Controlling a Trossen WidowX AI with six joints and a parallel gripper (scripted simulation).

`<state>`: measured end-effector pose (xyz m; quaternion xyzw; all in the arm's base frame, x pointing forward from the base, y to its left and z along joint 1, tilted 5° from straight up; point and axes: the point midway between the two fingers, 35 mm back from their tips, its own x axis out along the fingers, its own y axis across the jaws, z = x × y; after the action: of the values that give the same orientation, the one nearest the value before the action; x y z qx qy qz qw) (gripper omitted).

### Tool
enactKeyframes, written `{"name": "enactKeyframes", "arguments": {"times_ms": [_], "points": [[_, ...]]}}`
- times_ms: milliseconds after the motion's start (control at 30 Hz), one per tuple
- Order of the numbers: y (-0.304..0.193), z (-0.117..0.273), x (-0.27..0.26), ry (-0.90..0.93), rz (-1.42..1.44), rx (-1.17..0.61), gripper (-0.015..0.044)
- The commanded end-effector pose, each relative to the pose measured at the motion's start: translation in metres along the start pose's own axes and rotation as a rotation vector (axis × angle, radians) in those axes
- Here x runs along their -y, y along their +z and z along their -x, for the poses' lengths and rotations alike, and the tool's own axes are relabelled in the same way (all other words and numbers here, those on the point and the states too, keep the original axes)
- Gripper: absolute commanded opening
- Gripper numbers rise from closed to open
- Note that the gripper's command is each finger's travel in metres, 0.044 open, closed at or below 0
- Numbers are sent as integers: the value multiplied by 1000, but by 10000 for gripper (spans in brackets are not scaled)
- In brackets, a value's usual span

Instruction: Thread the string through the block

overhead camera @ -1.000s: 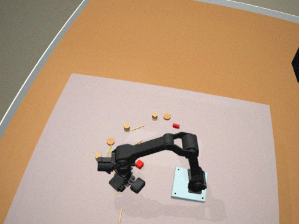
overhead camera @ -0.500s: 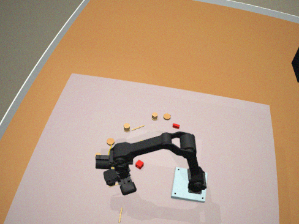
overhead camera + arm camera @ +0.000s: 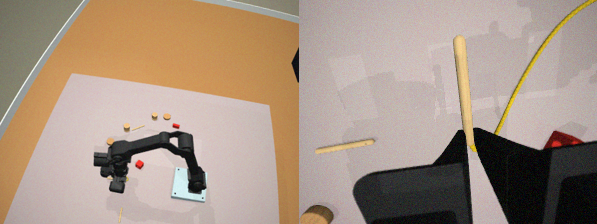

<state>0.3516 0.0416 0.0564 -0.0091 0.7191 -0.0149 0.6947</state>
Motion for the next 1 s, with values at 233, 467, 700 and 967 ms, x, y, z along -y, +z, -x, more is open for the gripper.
{"name": "enactKeyframes", "arguments": {"times_ms": [233,467,700,967], "points": [[8,1,6,-1,-432,1,0],[12,1,10,0,-688,2,0],[16,0,14,0,-943,2,0],[21,0,18,1,-1236,3,0]]}}
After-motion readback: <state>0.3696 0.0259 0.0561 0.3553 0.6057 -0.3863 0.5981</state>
